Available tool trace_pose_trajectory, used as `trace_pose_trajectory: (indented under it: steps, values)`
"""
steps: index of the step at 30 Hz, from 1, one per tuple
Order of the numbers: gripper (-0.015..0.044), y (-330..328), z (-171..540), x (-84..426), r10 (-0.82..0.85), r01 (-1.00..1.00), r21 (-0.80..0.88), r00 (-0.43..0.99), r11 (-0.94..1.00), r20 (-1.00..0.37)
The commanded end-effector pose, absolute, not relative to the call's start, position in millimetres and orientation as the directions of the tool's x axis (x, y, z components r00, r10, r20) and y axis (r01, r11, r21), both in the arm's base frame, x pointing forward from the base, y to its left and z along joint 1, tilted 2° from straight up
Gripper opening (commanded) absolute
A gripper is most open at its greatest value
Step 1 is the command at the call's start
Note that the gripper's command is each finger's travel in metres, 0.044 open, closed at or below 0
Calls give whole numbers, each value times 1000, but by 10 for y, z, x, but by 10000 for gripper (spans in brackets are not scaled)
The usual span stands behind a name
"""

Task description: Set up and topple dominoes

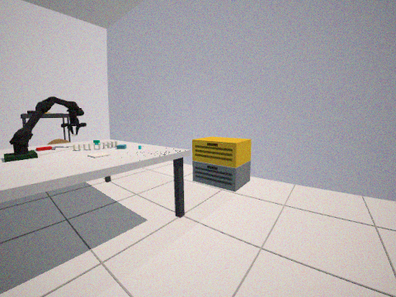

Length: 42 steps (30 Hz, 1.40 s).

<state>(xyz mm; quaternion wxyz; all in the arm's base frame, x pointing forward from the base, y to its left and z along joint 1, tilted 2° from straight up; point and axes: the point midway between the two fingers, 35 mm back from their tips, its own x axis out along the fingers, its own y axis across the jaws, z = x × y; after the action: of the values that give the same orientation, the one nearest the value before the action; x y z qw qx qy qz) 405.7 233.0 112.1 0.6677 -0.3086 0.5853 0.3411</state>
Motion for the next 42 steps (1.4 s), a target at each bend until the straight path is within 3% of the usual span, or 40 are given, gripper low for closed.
trace_pose_trajectory:
  steps: [1,42]
  values:
    - [107,2359,1050,4123,141,-804,-2,107,595,-984]
    - [107,2463,590,4652,549,-743,69,424,666,-720]
